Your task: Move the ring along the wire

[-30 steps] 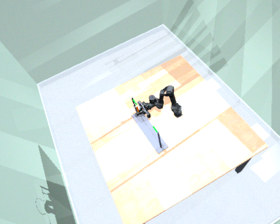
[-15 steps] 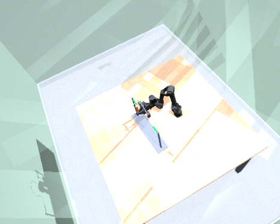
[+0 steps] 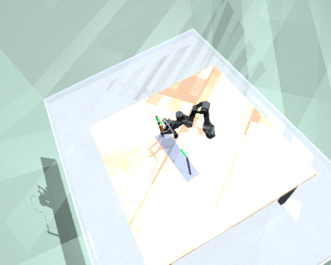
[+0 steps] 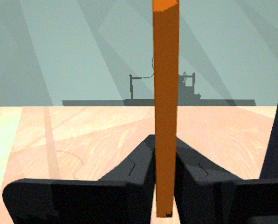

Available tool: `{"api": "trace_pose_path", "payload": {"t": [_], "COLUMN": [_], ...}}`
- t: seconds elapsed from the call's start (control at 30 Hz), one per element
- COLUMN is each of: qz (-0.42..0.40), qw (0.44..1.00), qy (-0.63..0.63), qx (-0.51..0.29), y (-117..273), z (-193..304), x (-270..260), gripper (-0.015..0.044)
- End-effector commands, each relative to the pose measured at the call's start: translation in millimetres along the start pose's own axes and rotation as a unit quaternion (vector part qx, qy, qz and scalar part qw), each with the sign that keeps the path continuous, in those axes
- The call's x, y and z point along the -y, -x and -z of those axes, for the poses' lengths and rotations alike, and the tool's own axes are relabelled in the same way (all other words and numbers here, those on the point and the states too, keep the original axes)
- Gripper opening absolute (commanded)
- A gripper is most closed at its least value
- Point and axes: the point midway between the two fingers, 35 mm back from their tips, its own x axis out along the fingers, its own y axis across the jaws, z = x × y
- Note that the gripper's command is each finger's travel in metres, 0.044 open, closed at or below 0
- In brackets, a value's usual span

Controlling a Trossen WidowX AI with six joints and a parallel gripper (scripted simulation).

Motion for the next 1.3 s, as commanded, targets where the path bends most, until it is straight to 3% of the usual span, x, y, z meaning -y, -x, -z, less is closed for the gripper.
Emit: {"api": "trace_pose_path", "payload": {"t": [0.0, 1.27], "qz": [0.002, 0.002], "qw": [1.000, 1.000], "qy": [0.002, 0.001], "qx": [0.003, 0.002], "y": [0.1, -0.1], "z": [-3.2, -3.3], "x": [0.3, -10.1], "gripper": [-0.0150, -0.0150]}}
